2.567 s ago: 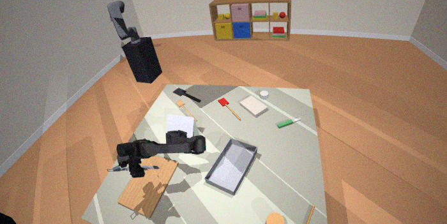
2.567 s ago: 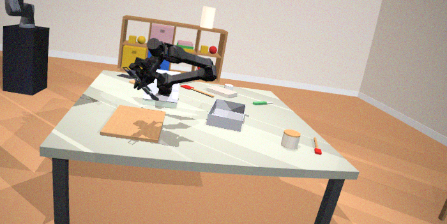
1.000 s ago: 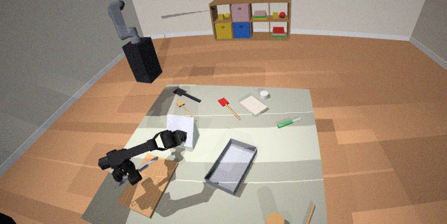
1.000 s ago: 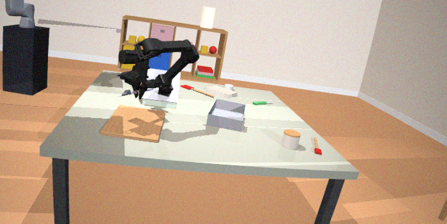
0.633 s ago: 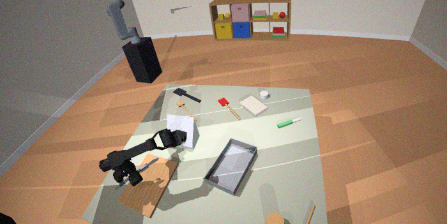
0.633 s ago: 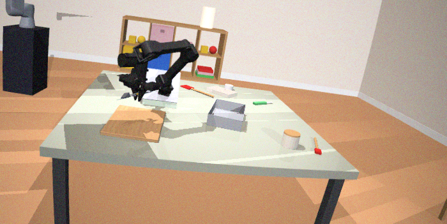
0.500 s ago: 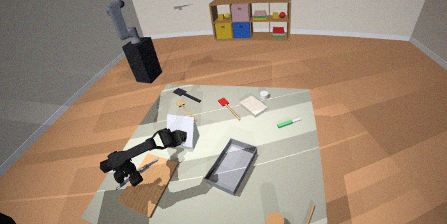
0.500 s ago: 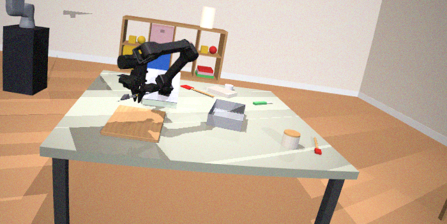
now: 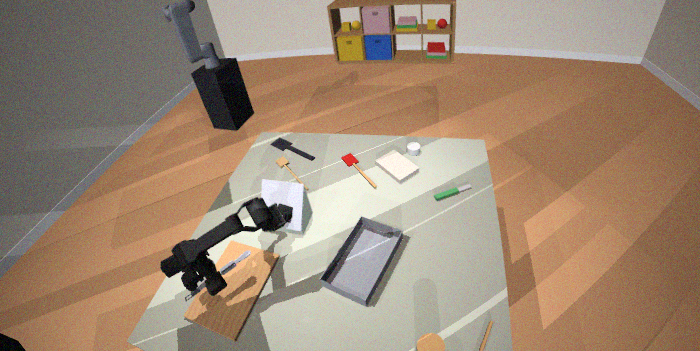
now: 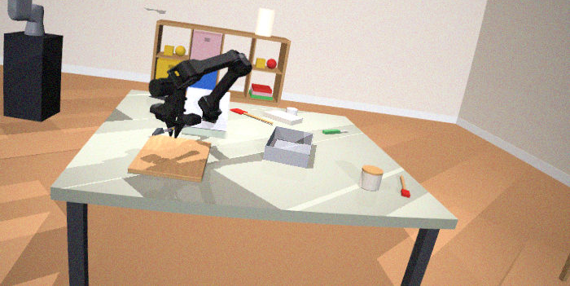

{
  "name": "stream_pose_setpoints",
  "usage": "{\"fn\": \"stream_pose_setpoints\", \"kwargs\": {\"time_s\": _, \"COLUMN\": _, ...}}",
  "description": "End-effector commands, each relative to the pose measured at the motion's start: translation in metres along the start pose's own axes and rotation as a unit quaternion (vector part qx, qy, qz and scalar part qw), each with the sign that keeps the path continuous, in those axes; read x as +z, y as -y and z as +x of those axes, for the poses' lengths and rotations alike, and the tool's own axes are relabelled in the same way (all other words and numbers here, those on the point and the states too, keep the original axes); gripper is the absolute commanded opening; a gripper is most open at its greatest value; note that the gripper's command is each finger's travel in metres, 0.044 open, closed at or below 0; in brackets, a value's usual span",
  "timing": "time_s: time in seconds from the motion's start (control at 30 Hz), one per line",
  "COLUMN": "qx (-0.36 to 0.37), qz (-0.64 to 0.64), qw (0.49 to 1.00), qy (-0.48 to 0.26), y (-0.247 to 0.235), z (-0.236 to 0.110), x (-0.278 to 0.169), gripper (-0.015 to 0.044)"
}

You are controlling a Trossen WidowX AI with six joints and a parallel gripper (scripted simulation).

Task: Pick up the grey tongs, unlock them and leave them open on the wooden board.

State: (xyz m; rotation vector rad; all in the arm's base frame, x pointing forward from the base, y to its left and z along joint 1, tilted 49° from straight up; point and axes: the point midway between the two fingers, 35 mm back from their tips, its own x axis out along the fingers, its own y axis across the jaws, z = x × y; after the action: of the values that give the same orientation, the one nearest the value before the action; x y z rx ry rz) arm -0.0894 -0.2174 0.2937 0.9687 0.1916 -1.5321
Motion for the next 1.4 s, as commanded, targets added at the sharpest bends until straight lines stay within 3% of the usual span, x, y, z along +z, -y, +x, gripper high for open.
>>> {"fn": "stream_pose_setpoints", "kwargs": {"time_s": 0.0, "qx": -0.002, "qz": 0.0, "qw": 1.0, "qy": 0.003, "y": 0.0, "z": 0.005, "x": 0.0, "gripper": -0.015}}
{"fn": "stream_pose_setpoints", "kwargs": {"time_s": 0.97, "qx": 0.002, "qz": 0.002, "qw": 1.0, "qy": 0.01, "y": -0.006, "z": 0.04, "x": -0.001, "gripper": -0.015}}
{"fn": "stream_pose_setpoints", "kwargs": {"time_s": 1.37, "qx": 0.004, "qz": 0.002, "qw": 1.0, "qy": 0.006, "y": -0.005, "z": 0.041, "x": -0.001, "gripper": 0.0165}}
